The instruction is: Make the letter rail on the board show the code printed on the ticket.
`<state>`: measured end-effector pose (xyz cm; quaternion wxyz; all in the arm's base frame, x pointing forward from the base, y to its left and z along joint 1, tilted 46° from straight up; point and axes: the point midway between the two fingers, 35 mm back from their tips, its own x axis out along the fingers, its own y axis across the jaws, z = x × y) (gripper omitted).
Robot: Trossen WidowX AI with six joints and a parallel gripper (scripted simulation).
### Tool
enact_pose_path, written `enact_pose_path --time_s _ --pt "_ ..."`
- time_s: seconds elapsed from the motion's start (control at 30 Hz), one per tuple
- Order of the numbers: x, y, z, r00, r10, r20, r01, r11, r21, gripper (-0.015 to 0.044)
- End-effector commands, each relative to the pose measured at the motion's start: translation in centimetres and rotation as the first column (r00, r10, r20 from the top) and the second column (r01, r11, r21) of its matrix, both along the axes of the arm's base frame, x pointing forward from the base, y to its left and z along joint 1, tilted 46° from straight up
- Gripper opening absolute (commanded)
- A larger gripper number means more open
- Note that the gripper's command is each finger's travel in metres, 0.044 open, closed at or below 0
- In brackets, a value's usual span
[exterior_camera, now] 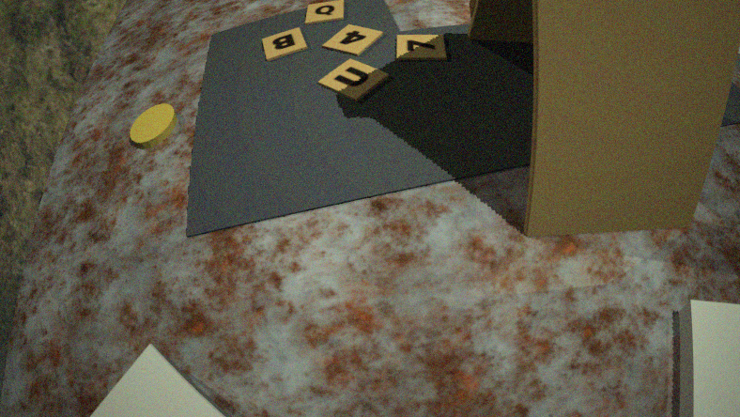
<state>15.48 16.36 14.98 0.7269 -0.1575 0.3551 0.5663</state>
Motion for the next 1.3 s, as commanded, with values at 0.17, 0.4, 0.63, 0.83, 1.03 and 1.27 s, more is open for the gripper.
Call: enact_pose_path --time_s 0.17,0.4,0.63,0.83,1.03,1.27 --pt "0.0 -0.2 0.2 1.000 -0.005 -0.002 0.005 1.000 -0.001 0.0000" --pt "2.8 -0.6 1.3 0.981 -0.189 -0.051 0.189 0.982 -0.009 0.0000" --pt "5.8 -1.3 2.7 0.915 -0.389 -0.104 0.390 0.921 -0.008 0.0000" --pt "8.4 -2.0 3.9 0.825 -0.546 -0.150 0.552 0.834 0.001 0.0000" --pt "11.0 -2.8 5.2 0.706 -0.679 -0.202 0.696 0.718 0.018 0.0000" --pt "13.9 -4.0 6.9 0.540 -0.797 -0.272 0.834 0.550 0.045 0.0000"
